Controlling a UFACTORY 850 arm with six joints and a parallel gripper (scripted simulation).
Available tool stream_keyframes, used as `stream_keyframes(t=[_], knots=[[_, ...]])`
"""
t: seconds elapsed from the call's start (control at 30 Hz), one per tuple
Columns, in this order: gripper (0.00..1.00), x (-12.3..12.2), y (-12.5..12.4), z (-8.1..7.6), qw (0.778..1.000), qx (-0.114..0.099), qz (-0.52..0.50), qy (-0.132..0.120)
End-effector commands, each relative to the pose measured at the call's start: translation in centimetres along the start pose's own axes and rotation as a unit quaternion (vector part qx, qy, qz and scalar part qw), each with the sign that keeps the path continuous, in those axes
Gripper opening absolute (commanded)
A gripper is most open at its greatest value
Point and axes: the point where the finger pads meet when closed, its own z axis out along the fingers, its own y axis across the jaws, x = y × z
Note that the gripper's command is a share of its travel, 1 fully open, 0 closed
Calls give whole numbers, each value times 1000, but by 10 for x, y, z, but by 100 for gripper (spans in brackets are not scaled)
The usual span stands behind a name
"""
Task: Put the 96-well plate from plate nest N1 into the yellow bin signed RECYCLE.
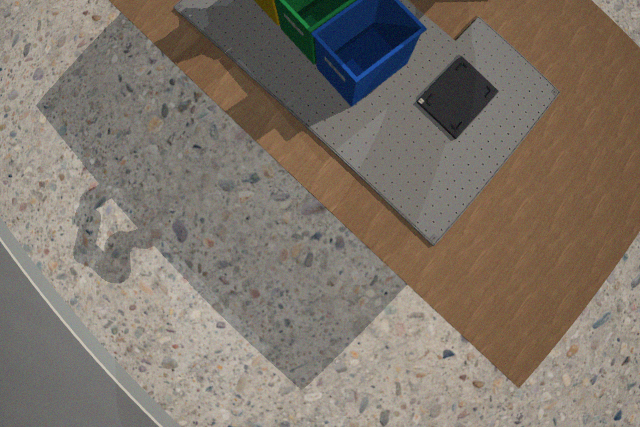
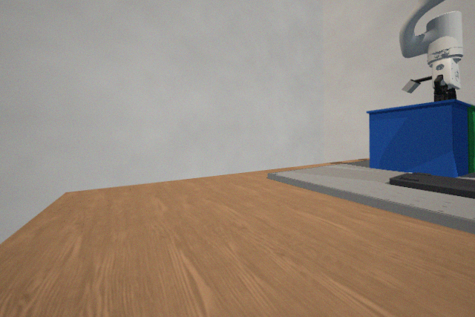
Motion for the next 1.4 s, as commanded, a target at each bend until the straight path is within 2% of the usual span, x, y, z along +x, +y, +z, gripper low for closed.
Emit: stream_keyframes(t=[0.0, 1.37], knots=[[0, 1, 0, 0, 1000, -1, 0, 1], [0, 1, 0, 6, 1000, -1, 0, 1]])
